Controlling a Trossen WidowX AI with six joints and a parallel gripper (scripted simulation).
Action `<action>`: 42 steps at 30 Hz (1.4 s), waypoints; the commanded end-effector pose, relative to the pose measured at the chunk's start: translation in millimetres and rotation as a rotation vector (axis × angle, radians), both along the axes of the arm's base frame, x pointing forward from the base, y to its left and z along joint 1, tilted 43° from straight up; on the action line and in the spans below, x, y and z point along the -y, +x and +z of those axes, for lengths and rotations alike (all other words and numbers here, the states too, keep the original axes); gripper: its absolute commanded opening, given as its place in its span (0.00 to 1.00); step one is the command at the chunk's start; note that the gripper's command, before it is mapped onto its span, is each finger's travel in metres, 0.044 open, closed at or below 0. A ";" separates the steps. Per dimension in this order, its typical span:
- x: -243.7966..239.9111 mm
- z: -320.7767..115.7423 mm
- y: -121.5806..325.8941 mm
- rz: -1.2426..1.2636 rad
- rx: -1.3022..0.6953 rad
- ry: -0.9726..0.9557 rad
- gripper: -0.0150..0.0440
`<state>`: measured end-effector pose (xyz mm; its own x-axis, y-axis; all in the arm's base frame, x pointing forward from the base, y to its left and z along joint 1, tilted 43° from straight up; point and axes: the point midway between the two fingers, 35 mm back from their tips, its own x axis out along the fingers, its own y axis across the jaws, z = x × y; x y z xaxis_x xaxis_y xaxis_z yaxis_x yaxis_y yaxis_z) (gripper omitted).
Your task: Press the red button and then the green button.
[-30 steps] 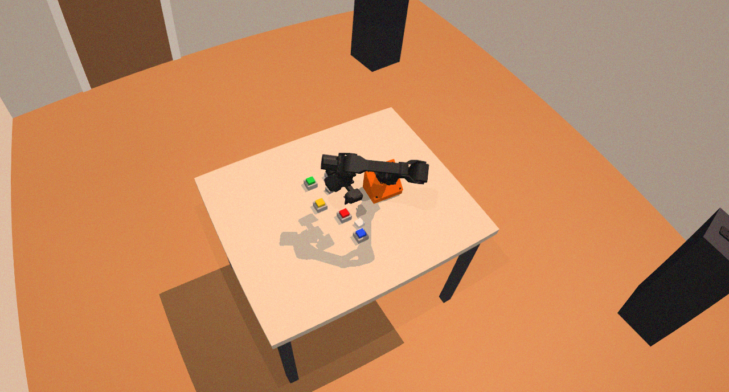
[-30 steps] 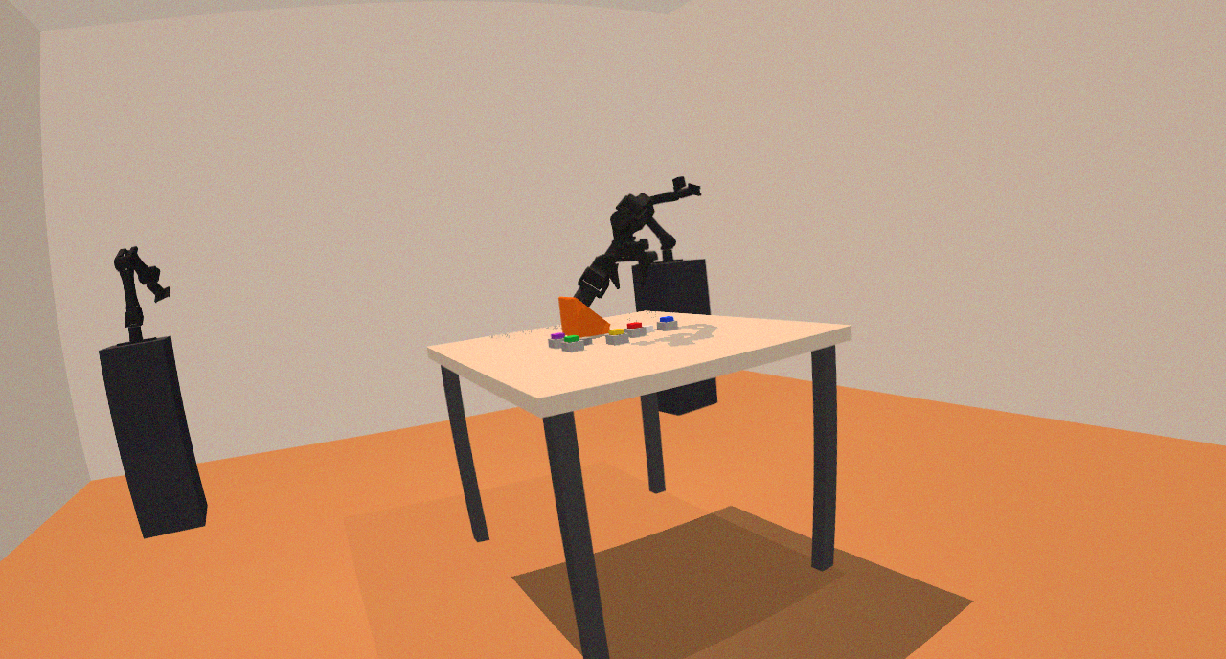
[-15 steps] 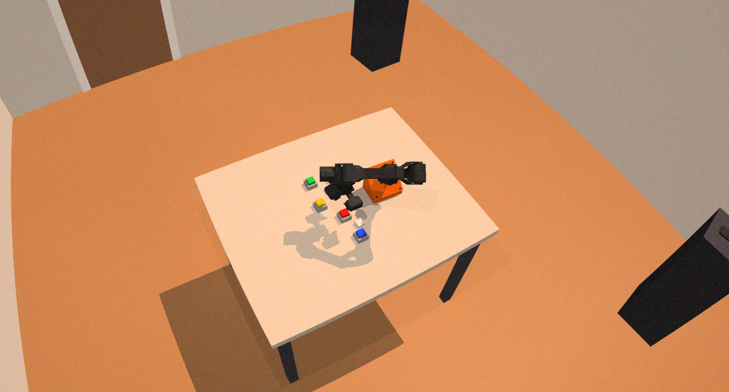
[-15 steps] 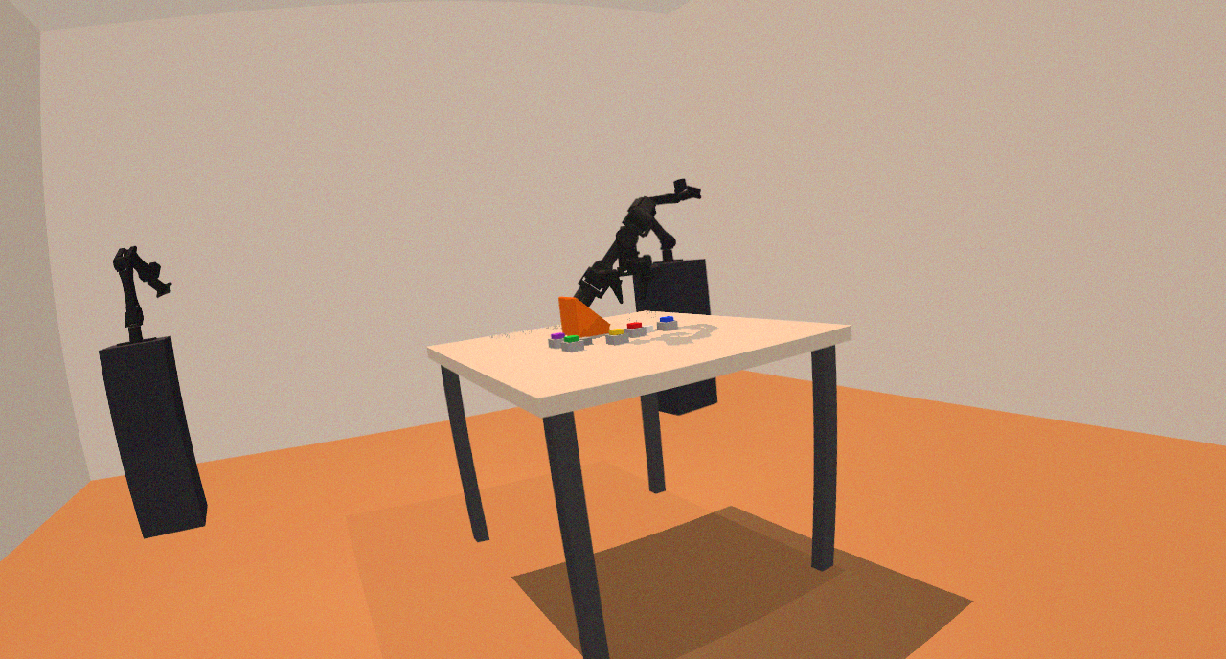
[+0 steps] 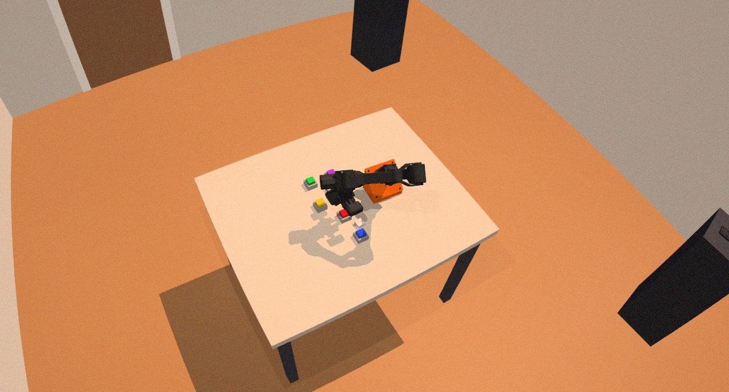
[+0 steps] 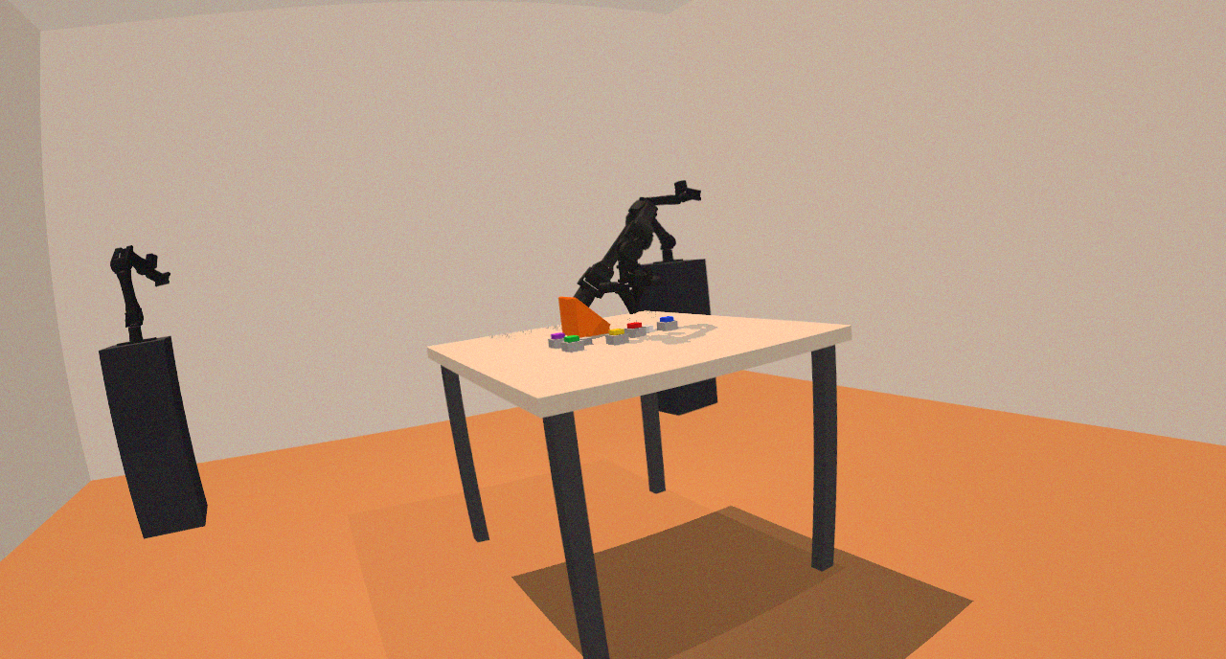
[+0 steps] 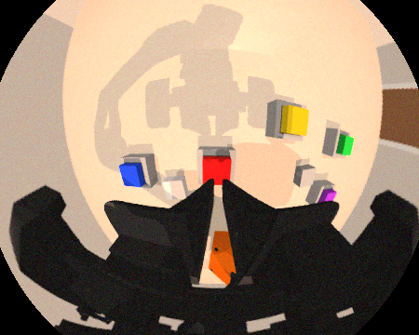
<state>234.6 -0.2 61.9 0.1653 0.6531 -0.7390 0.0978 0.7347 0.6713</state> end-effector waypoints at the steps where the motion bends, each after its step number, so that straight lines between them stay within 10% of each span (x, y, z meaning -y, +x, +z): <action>1: -1.5 -1.2 -0.8 -0.003 -0.004 0.006 0.29; 42: -24.4 -26.3 4.8 -0.003 -0.004 0.008 0.29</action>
<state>241.4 22.5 37.0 0.1715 0.6531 -0.7376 0.0949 0.7343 0.6722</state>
